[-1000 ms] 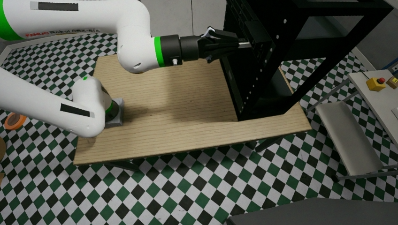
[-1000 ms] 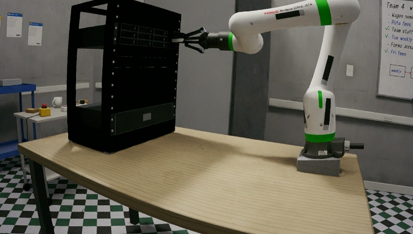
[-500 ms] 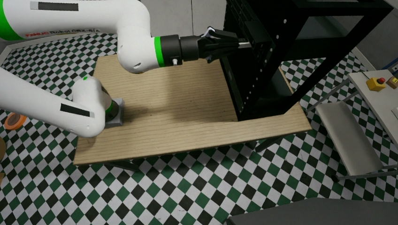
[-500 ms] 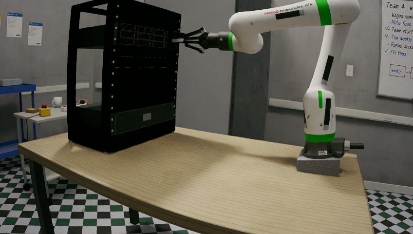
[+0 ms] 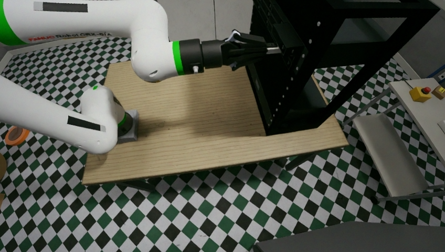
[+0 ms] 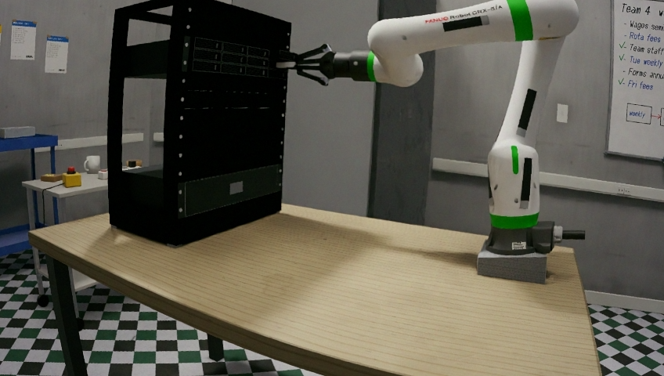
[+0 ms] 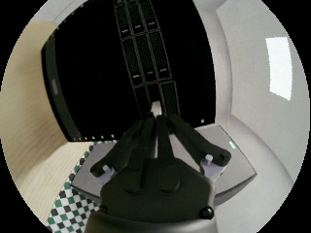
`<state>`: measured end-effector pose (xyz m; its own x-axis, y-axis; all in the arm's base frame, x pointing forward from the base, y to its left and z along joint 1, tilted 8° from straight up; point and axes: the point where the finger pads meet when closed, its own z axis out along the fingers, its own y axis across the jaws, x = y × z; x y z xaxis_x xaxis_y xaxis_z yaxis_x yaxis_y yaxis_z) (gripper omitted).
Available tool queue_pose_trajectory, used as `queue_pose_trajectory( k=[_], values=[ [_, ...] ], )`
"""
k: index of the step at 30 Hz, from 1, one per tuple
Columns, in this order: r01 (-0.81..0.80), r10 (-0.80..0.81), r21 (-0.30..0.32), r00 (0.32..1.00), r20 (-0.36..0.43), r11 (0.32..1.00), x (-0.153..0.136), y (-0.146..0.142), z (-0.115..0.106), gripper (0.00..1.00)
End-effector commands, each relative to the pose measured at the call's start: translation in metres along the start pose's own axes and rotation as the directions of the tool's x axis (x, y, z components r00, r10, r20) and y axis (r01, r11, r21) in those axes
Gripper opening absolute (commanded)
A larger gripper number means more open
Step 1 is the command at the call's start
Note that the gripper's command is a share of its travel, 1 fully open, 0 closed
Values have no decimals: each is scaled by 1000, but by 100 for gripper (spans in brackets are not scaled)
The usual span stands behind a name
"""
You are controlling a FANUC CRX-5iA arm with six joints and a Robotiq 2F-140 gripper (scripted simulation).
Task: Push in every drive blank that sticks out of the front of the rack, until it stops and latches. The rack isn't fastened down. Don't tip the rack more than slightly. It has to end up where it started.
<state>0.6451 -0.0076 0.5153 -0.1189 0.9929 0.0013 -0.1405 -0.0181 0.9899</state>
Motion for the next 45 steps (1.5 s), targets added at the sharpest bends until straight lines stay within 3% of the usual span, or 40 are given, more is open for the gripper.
queue_pose_trajectory(
  k=[1, 12, 20, 22, 29, 39, 45],
  values=[
    [0, 0, -2, 1000, 0, 1000, 0, 1, 0, 10],
    [0, 0, -2, 1000, 0, 1000, 0, 1, -6, 10],
    [0, 0, -2, 1000, 0, 1000, 0, 1, -48, 10],
    [0, 0, -2, 1000, 0, 1000, 0, 1, -48, 10],
    [0, 0, -2, 1000, 0, 1000, 0, 1, -78, 10],
    [0, 0, -2, 1000, 0, 1000, 0, 7, -82, 10],
    [0, 0, -2, 1000, 0, 1000, 0, 30, -83, 10]
  ],
)
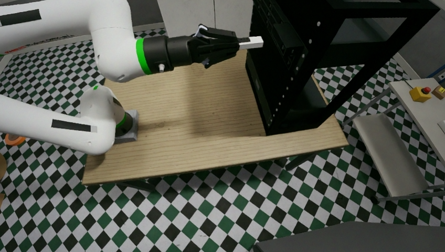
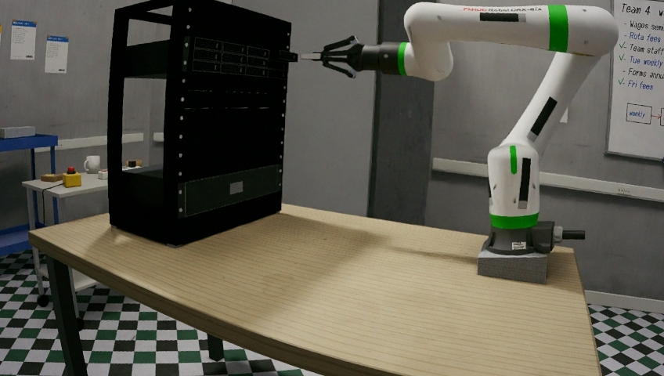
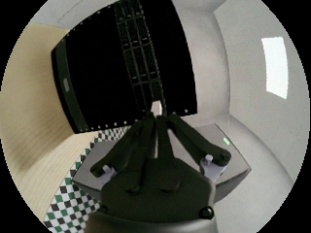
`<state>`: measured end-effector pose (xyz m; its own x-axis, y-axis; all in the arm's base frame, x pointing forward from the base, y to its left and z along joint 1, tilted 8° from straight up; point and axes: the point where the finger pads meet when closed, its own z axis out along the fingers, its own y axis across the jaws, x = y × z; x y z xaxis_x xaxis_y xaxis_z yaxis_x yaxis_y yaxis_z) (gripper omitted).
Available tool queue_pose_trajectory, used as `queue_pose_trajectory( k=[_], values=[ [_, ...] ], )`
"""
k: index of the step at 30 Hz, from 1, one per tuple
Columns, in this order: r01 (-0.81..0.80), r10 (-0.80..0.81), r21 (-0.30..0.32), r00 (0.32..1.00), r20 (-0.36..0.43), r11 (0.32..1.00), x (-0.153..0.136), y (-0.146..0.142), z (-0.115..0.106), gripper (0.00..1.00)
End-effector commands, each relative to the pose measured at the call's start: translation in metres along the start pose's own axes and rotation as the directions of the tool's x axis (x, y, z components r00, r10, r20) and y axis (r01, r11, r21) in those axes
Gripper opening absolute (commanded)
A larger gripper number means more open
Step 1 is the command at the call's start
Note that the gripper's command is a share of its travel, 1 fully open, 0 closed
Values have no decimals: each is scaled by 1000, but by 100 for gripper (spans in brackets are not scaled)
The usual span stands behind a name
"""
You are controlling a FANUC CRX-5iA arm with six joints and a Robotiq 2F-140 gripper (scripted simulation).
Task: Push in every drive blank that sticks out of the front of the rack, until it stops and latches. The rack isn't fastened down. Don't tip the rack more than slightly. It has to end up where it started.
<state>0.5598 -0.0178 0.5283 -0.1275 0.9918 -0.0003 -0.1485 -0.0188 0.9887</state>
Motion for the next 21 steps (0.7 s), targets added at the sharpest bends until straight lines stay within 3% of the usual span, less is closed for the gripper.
queue_pose_trajectory(
  k=[1, 9, 21],
  values=[
    [0, 0, 6, 1000, 9, 1000, 0, 5, 0, 10],
    [0, 0, 6, 1000, 9, 1000, -1, 4, 35, 10],
    [0, 0, 6, 1000, 9, 1000, -1, 4, 39, 10]
  ],
)
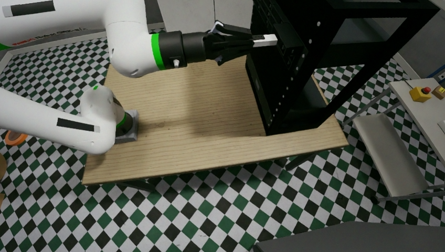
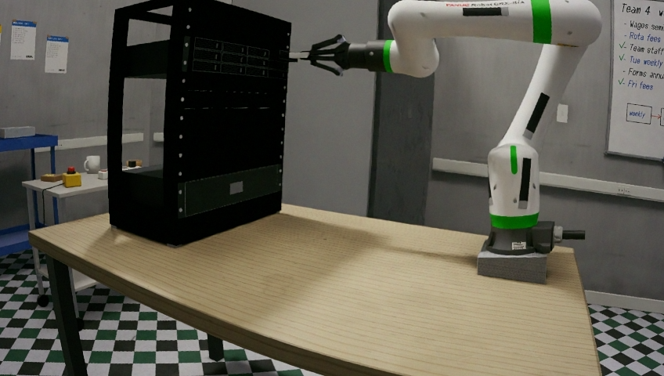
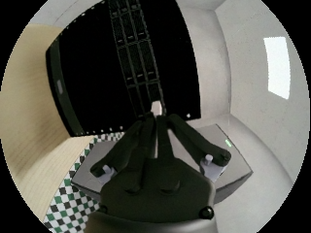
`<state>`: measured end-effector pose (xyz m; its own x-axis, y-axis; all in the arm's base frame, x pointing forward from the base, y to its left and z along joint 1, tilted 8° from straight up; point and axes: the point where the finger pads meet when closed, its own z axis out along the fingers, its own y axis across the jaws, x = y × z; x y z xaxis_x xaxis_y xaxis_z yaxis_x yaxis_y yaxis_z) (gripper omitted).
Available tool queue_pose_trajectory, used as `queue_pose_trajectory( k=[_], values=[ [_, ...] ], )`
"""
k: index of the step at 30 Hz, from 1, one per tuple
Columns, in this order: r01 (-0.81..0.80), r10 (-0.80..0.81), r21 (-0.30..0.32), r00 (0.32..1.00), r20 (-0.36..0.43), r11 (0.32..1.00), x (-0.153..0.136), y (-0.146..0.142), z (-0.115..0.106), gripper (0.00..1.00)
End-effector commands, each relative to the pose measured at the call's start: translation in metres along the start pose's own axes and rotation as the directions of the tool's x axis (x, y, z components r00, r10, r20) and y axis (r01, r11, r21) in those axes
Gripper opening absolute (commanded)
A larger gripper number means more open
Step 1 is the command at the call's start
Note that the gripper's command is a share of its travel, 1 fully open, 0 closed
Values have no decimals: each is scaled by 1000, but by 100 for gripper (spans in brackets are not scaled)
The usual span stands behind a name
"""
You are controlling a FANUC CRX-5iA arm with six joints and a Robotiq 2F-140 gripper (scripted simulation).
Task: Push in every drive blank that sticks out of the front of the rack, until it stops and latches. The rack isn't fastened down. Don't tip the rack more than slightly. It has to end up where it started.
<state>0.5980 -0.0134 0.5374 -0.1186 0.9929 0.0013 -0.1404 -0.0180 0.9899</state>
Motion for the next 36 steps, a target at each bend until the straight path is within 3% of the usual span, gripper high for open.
queue_pose_trajectory(
  k=[1, 28, 36],
  values=[
    [0, 0, -2, 1000, 0, 1000, 0, 1, 0, 10],
    [0, 0, -2, 1000, 0, 1000, 0, 1, 0, 10],
    [0, 0, -2, 1000, 0, 1000, 0, 1, 10, 10]
  ],
)
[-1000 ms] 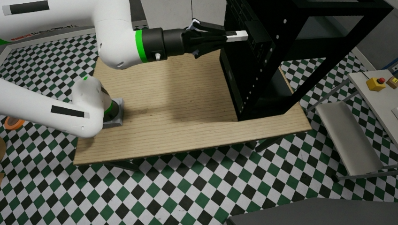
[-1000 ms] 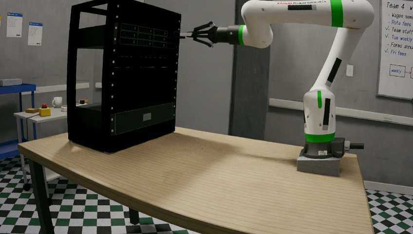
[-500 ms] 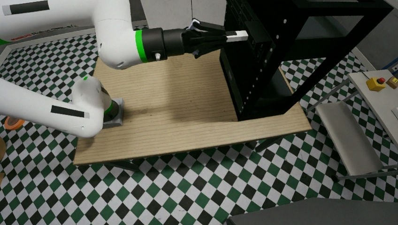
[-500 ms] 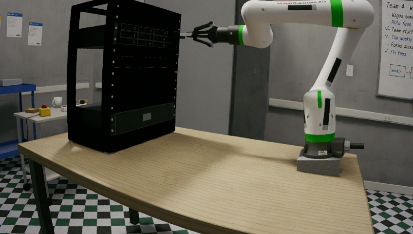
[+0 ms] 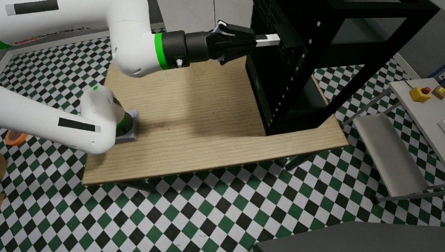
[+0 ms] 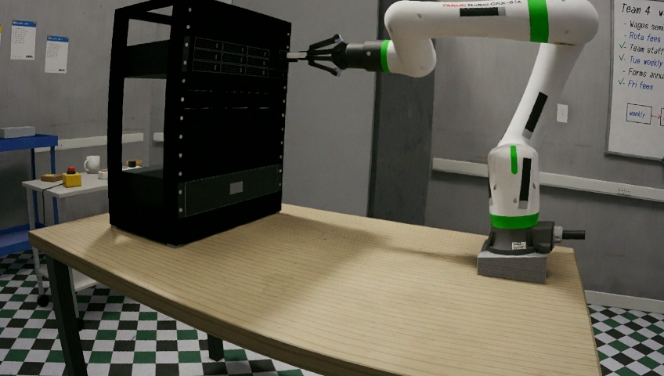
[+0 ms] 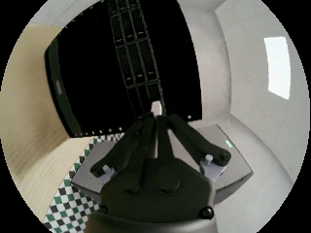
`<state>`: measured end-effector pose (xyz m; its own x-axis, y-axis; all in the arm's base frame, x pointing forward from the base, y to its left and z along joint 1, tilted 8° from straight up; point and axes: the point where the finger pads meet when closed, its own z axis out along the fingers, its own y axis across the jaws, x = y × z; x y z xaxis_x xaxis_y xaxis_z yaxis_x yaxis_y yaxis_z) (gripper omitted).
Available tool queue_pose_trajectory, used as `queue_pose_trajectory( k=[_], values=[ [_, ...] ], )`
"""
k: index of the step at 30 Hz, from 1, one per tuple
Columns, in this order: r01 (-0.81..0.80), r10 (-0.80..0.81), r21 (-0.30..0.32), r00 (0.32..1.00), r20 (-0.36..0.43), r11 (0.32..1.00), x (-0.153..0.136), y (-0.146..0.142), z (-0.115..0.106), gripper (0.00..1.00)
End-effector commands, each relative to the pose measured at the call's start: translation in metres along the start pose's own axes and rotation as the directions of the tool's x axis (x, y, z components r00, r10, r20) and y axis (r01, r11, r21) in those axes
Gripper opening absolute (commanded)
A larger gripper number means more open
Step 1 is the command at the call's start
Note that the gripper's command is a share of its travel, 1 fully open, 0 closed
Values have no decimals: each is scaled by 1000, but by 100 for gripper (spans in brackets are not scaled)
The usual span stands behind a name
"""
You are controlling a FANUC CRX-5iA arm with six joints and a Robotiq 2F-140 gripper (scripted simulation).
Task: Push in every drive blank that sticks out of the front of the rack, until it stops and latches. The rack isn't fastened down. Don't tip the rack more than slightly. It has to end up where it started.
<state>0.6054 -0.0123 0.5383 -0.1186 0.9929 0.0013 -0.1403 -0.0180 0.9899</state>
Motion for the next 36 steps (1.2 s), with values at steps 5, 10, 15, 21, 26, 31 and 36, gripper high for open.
queue_pose_trajectory(
  k=[5, 10, 15, 21, 26, 31, 36],
  values=[
    [0, 0, -2, 1000, 0, 1000, 0, 1, 2, 10],
    [0, 0, -2, 1000, 0, 1000, 0, 1, 2, 10],
    [0, 0, -2, 1000, 0, 1000, 0, 1, 7, 10],
    [0, 0, -2, 1000, 0, 1000, 0, 1, 12, 10],
    [0, 0, -2, 1000, 0, 1000, 0, 1, 12, 10],
    [0, 0, -2, 1000, 0, 1000, 0, 1, 13, 10],
    [0, 0, -2, 1000, 0, 1000, 0, 1, 20, 10]
  ],
)
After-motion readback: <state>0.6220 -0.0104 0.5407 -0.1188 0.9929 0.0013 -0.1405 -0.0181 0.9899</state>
